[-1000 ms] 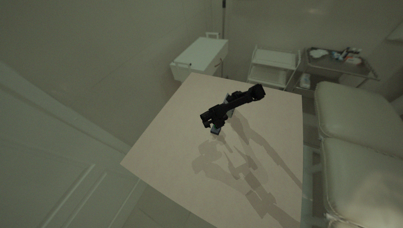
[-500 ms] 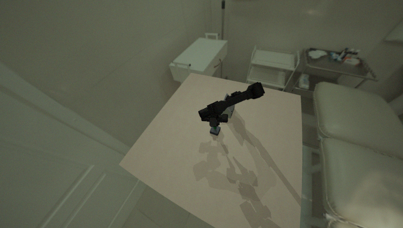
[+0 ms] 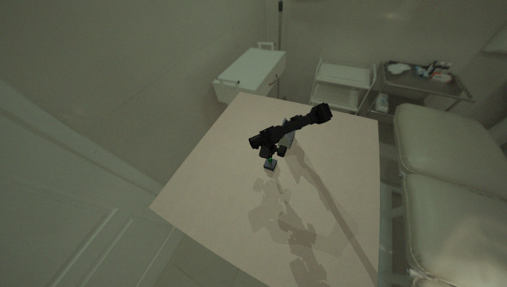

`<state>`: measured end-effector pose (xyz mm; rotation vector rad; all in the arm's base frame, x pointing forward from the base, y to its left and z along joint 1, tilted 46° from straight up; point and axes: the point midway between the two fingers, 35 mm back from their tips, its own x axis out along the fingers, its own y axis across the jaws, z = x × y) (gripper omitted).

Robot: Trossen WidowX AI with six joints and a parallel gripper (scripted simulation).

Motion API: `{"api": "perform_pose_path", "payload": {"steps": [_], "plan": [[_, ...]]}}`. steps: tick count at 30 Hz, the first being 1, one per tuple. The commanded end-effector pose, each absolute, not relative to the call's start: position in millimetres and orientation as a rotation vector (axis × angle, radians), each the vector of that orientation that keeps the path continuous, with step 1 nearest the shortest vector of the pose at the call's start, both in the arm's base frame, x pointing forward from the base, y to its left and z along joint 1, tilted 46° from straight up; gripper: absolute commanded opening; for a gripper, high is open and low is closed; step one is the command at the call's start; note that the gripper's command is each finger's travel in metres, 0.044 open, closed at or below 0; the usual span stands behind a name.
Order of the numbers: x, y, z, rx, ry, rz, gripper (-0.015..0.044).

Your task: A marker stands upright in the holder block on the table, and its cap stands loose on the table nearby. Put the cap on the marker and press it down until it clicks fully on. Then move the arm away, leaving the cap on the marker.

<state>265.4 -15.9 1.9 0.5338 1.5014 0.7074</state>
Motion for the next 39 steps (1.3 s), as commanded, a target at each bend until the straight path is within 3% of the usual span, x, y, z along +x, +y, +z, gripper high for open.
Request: {"api": "perform_pose_path", "payload": {"steps": [1, 39], "plan": [[265.0, -16.6, 2.2, 0.536, 1.510, 0.698, 0.0000], [262.2, 12.4, -26.4, 0.537, 1.509, 0.699, 0.0000]]}}
